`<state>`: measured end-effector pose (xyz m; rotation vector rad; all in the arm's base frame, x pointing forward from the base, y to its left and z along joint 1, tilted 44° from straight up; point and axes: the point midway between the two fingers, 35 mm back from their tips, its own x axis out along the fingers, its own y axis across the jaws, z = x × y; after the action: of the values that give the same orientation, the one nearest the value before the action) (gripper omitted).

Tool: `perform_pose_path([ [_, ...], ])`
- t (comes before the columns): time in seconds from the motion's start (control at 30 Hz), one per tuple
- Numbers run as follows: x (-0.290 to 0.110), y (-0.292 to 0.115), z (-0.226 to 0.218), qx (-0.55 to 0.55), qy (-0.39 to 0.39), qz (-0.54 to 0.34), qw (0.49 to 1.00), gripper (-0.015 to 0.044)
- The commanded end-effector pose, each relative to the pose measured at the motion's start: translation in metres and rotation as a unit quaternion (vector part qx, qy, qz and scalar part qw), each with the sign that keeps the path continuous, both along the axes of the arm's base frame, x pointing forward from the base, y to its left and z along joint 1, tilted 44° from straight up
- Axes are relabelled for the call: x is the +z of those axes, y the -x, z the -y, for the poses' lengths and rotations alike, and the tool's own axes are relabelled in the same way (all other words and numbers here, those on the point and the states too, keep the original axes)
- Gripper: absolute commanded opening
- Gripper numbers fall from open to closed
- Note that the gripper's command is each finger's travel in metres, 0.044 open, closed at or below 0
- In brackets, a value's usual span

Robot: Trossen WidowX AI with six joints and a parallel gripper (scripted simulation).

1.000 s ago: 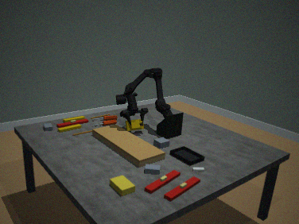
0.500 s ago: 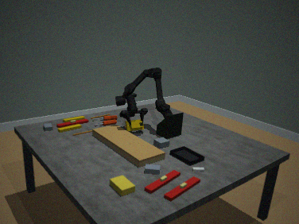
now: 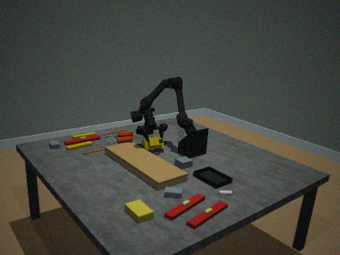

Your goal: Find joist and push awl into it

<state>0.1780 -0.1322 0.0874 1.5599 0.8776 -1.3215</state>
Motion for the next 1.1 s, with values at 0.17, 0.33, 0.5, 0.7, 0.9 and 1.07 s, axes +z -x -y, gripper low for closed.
perform_pose_path([
  [0.17, 0.0004, -0.0006, -0.0003, 0.008, -0.029, 0.011, 0.999, 0.0],
  [0.33, 0.0005, -0.0003, 0.0006, 0.011, -0.042, 0.018, 0.999, 0.0],
  [0.5, 0.0008, -0.0001, 0.0016, 0.014, -0.055, 0.025, 0.998, 0.0],
  [0.7, 0.0006, 0.0002, 0.002, 0.016, -0.066, 0.028, 0.997, 0.0],
  [0.9, 0.0, 0.0007, 0.0028, 0.021, -0.086, 0.034, 0.995, 0.0],
  [1.07, -0.0003, 0.0011, 0.0036, 0.025, -0.103, 0.04, 0.994, 0.0],
])
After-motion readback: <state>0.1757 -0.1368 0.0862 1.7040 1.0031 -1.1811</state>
